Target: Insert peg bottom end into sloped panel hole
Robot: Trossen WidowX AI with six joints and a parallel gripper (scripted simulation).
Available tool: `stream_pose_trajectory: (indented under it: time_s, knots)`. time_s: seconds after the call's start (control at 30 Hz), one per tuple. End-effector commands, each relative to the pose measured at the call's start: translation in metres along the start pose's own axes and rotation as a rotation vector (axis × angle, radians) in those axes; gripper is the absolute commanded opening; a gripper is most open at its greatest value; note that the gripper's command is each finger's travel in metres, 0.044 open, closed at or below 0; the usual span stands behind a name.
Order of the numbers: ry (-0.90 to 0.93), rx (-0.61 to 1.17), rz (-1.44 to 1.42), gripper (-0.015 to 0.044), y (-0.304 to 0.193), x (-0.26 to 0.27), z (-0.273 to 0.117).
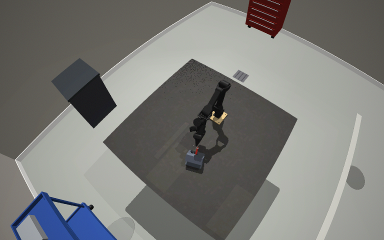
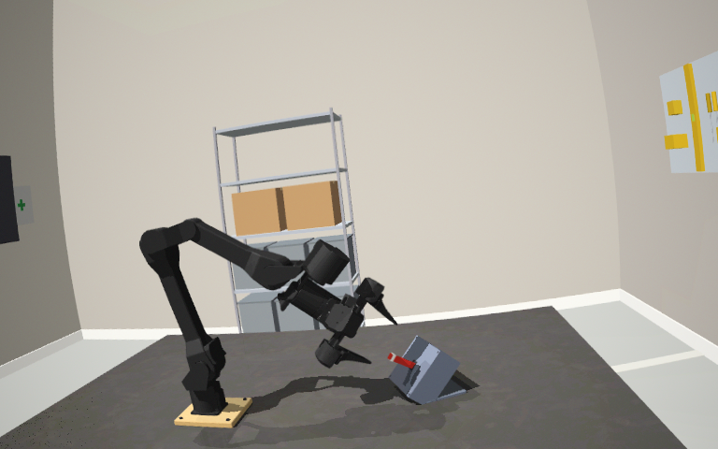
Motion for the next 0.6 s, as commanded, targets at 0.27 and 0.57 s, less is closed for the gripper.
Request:
stream_pose_trajectory:
  time_s: [0.27, 0.57]
  knots:
    - [0.000, 0.003, -0.002, 0.0440, 0.000, 0.000, -0.015]
    - [0.000, 0.002, -0.002, 0.0440, 0.000, 0.000, -0.025]
Point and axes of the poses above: the point midway between the two fingers, 35 mm back from their tips, its own z axis out along the fingers, its own x axis across the jaws, y = z × x, the point moved 2 cm from there along -z, back along the fingers, and after that the axes turned 11 degrees about z, right-handed, at the moved point
